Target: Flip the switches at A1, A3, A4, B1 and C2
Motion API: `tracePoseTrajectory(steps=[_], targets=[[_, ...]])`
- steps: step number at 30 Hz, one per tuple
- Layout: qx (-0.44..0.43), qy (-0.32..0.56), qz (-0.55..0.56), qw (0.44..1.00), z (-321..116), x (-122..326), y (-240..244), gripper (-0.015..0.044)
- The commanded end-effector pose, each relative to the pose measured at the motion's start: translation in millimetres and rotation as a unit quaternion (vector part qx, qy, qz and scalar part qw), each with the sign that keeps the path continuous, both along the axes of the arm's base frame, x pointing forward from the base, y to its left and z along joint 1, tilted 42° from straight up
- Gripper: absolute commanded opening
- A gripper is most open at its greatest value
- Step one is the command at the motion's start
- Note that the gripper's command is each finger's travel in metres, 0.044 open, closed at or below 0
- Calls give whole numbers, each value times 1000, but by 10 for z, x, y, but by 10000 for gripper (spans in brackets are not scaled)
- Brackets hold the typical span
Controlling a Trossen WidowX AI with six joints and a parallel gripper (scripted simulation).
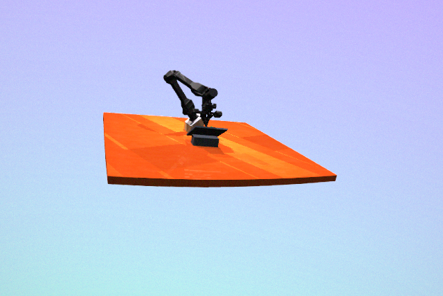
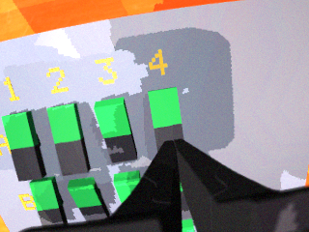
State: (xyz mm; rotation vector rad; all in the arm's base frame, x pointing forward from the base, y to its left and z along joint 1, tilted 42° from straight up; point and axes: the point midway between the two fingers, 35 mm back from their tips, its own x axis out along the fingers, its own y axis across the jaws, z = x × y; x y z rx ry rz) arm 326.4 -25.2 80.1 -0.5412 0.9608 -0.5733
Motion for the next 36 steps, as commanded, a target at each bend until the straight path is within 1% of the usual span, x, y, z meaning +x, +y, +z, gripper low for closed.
tracePoseTrajectory(steps=[1,36], targets=[[1,1,2,1000,-8,4,6,0],[1,1,2,1000,-35,23,-24,0]])
